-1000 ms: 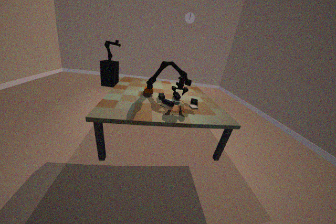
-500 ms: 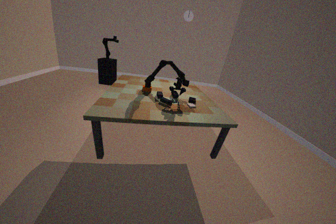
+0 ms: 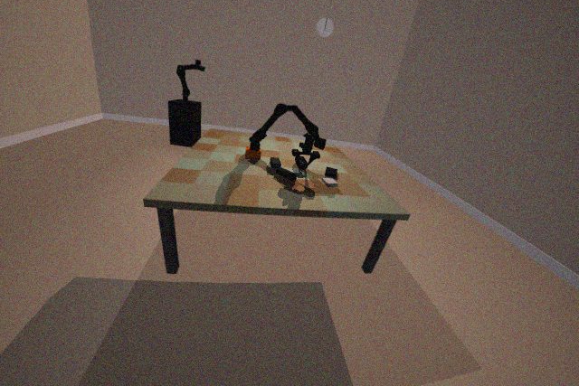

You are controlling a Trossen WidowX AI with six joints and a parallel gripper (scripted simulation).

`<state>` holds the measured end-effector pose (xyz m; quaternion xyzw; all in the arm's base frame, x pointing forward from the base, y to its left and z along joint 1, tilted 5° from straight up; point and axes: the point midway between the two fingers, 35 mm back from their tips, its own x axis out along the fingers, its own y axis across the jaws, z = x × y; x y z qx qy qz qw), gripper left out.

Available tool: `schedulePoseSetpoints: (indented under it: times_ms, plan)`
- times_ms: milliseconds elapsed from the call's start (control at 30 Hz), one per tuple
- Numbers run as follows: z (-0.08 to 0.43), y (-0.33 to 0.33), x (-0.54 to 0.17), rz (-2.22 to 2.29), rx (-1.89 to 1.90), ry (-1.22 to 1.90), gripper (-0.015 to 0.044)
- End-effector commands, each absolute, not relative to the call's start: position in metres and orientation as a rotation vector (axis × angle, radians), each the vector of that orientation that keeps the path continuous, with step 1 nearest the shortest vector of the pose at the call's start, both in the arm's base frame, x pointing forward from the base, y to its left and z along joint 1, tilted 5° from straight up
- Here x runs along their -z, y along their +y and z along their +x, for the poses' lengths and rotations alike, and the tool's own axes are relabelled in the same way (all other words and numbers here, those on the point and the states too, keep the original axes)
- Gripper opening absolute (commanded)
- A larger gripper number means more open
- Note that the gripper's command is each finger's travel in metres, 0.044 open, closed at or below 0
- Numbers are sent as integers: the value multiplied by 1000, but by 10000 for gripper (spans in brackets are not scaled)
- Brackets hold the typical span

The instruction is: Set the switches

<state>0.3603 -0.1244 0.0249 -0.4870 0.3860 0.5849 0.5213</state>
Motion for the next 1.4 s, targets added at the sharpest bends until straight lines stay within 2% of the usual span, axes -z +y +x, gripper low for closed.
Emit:
schedulePoseSetpoints:
  times_ms: [0, 1367]
  plan:
    - [360, -124, -24, -1162, -1400, 923, 327]
    - [358, -114, -49, -1194, -1380, 952, 336]
